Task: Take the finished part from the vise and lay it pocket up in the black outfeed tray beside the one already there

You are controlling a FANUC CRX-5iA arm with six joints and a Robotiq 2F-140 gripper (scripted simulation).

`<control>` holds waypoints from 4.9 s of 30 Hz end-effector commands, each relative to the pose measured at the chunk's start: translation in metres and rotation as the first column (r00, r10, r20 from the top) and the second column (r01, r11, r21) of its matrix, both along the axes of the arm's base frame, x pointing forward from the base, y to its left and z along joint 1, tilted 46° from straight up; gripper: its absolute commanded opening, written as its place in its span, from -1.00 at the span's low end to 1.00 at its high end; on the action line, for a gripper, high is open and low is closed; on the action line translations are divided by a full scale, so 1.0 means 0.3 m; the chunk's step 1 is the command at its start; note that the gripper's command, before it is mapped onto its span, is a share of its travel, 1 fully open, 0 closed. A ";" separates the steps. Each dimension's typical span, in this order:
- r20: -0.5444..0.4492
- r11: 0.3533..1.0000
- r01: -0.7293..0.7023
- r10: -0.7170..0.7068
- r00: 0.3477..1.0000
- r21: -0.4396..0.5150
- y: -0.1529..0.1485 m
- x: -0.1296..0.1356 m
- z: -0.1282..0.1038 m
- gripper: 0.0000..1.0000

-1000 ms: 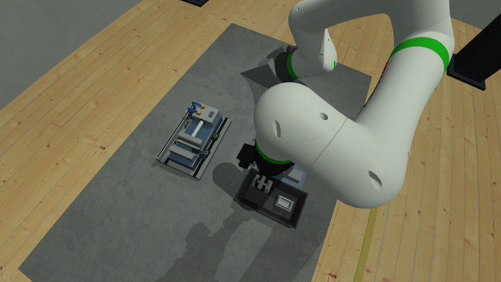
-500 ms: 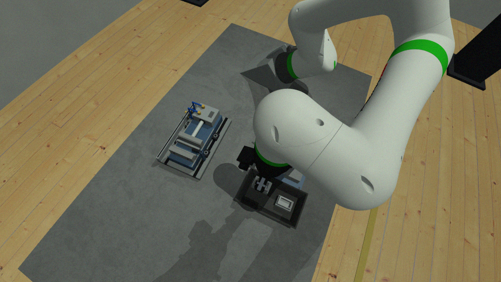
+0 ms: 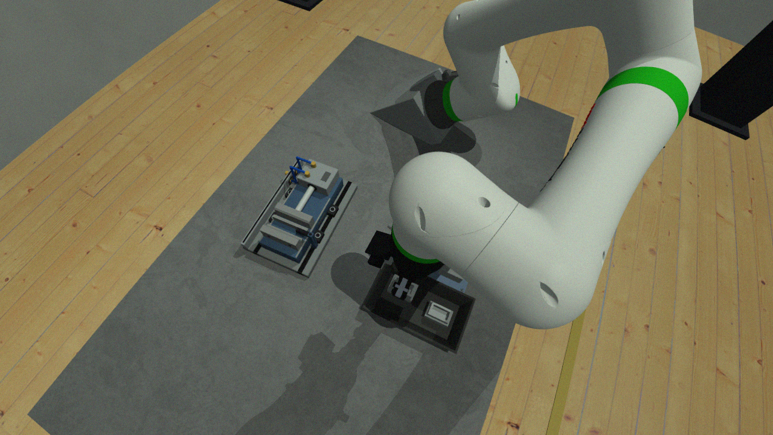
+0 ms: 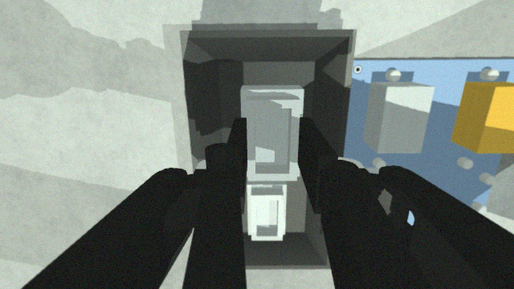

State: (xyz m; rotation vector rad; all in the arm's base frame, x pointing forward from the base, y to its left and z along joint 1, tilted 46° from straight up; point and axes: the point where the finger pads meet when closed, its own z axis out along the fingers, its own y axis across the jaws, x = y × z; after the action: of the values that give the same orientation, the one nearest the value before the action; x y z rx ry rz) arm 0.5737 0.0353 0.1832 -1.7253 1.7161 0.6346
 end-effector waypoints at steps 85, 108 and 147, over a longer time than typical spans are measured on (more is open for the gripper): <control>0.001 1.000 0.001 -0.001 1.000 -0.001 0.133 0.019 -0.130 -0.80; 0.002 1.000 0.001 -0.001 1.000 -0.001 0.143 0.020 -0.141 -0.80; 0.002 1.000 0.001 -0.001 1.000 -0.001 0.163 0.023 -0.160 -0.80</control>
State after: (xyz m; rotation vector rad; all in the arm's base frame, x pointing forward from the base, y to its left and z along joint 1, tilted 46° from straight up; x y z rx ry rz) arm 0.5803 0.0853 0.1346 -1.7253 1.7161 0.6343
